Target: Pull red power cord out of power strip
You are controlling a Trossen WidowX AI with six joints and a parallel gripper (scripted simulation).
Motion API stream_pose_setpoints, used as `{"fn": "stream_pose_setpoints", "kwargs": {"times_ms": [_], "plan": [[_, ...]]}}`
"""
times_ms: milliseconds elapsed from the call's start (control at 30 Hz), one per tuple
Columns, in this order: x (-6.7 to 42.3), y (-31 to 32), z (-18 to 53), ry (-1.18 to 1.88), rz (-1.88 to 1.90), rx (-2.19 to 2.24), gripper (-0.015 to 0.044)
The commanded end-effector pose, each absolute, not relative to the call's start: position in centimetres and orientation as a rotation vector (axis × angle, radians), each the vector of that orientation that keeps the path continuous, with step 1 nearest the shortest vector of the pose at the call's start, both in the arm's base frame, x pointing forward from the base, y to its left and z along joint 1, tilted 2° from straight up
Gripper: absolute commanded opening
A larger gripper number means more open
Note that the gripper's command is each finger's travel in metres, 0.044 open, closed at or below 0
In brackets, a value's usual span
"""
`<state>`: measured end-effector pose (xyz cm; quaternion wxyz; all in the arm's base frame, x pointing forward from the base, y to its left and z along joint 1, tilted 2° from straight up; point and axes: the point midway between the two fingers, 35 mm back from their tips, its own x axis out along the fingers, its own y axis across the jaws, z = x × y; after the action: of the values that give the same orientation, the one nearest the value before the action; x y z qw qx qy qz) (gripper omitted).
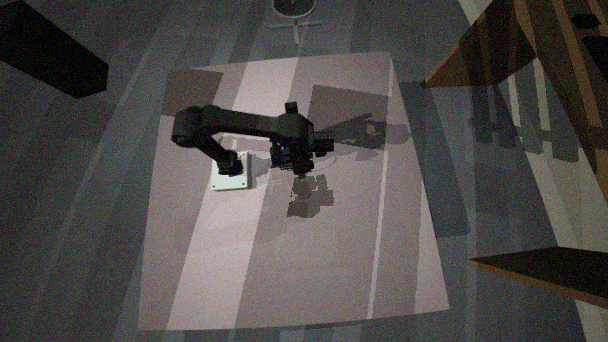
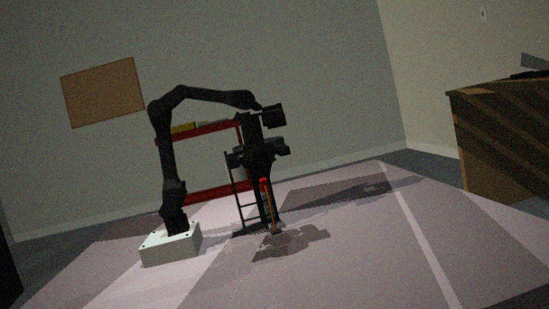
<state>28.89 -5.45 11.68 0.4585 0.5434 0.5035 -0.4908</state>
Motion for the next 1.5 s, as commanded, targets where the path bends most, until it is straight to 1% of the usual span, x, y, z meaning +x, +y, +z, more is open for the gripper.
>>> {"fn": "stream_pose_setpoints", "kwargs": {"times_ms": [0,300,733,867,967,1033,1467], "plan": [[28.4,-9.2,11.9,1.149,-1.292,1.298,0.0],[27.9,-10.6,12.0,1.149,-1.294,1.297,0.0],[27.9,-10.1,11.8,1.151,-1.296,1.298,0.0341],[27.7,-12.3,12.3,1.149,-1.297,1.296,0.044],[27.3,-15.2,12.9,1.147,-1.299,1.294,0.044],[27.1,-16.1,13.1,1.147,-1.299,1.293,0.044],[27.1,-16.1,13.1,1.147,-1.299,1.293,0.044]]}}
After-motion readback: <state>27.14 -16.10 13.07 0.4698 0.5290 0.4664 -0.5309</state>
